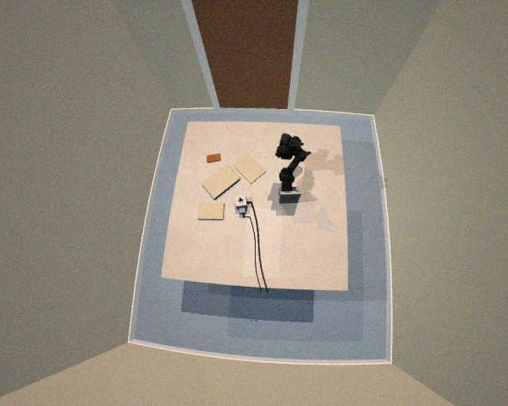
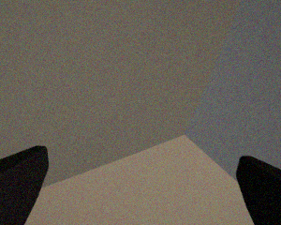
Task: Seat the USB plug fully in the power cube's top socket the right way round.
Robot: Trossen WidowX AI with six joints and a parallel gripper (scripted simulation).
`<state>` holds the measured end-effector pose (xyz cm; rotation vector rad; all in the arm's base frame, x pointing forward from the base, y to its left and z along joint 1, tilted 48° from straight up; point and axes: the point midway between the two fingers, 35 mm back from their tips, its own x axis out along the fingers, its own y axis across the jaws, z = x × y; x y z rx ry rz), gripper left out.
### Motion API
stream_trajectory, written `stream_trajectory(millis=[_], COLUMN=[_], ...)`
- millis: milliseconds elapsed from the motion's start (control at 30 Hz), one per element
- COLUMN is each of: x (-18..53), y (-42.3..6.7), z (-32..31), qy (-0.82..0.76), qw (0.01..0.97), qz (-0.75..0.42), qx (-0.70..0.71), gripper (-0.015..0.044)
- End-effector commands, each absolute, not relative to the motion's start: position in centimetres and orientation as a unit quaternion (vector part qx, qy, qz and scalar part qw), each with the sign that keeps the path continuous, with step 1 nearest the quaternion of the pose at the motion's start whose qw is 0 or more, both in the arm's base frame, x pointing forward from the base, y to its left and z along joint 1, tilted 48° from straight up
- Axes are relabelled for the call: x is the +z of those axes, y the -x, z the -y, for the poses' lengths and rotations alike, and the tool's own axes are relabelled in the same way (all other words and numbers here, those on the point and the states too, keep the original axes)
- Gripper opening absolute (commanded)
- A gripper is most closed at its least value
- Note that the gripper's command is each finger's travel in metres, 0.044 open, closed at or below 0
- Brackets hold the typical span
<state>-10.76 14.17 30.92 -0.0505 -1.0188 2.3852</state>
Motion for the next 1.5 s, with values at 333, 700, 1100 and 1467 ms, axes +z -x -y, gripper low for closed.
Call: stream_trajectory(millis=[333,700,1100,1467], x=[29.8,18.1,4.6,-0.1], y=[-1.1,-16.1,-27.1,-30.7], z=[-28.0,-32.6,-23.2,-13.0], qy=[0.095,0.319,0.609,0.75], qw=[0.556,0.696,0.533,0.186], qz=[0.152,-0.123,-0.417,-0.552], qx=[0.811,0.632,0.414,0.313], gripper=[0.044,0.044,0.044,0.044])
